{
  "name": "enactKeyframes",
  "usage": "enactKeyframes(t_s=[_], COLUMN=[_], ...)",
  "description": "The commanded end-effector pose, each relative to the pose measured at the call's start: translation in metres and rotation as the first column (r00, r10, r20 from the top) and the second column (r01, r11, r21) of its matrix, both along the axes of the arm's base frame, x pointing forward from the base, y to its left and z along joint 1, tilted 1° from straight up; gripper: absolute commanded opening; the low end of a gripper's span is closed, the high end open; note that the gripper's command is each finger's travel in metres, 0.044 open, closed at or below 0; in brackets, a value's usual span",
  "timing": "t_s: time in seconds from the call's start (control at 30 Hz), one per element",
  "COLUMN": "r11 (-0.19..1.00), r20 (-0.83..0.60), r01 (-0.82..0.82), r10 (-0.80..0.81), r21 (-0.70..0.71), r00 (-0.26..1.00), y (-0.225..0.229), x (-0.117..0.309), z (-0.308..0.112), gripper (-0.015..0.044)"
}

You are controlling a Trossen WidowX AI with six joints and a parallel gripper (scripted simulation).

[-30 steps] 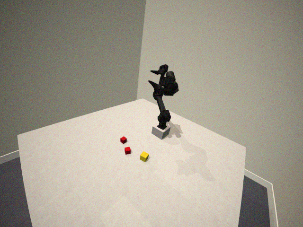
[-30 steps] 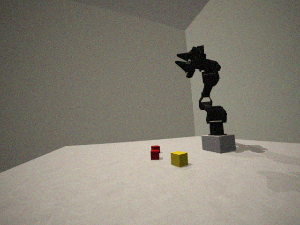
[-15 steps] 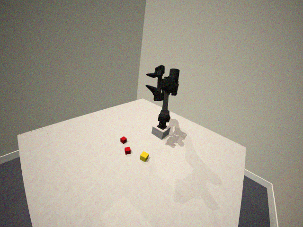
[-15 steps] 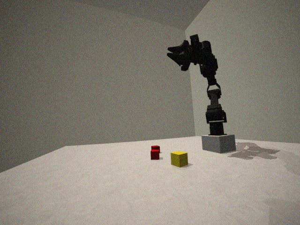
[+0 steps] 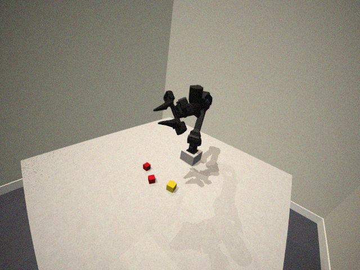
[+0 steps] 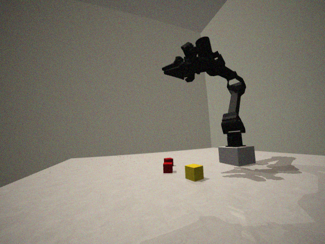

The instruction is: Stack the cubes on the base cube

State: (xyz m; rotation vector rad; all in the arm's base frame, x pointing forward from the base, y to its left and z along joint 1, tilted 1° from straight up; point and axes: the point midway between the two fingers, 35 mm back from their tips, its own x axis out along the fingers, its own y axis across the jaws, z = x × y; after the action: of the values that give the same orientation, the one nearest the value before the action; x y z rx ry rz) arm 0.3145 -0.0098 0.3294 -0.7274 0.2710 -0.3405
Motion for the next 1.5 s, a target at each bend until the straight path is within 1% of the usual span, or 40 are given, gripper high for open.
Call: enactKeyframes(t_s=[0.0, 0.13, 0.23, 0.33, 0.47, 0.6, 0.7, 0.83, 0.9, 0.97, 1.47], r11=[0.925, 0.827, 0.719, 0.579, 0.342, 0.055, -0.181, -0.487, -0.592, -0.615, -0.615], r20=[-0.181, -0.269, -0.343, -0.422, -0.538, -0.659, -0.749, -0.856, -0.889, -0.896, -0.896], r01=[0.161, 0.286, 0.393, 0.504, 0.641, 0.738, 0.765, 0.720, 0.677, 0.665, 0.665], r10=[-0.103, -0.170, -0.225, -0.282, -0.354, -0.409, -0.430, -0.416, -0.397, -0.391, -0.391], r21=[0.344, 0.484, 0.573, 0.641, 0.688, 0.673, 0.618, 0.495, 0.438, 0.424, 0.424], r00=[0.978, 0.948, 0.912, 0.861, 0.765, 0.632, 0.504, 0.307, 0.228, 0.209, 0.209], y=[-0.030, -0.047, -0.061, -0.074, -0.092, -0.107, -0.118, -0.129, -0.132, -0.133, -0.133], x=[0.031, 0.035, 0.035, 0.033, 0.024, 0.011, -0.002, -0.021, -0.028, -0.030, -0.030], z=[-0.064, -0.092, -0.114, -0.135, -0.163, -0.190, -0.208, -0.228, -0.235, -0.236, -0.238], gripper=[0.0265, 0.0265, 0.0265, 0.0265, 0.0265, 0.0265, 0.0265, 0.0265, 0.0265, 0.0265, 0.0265])
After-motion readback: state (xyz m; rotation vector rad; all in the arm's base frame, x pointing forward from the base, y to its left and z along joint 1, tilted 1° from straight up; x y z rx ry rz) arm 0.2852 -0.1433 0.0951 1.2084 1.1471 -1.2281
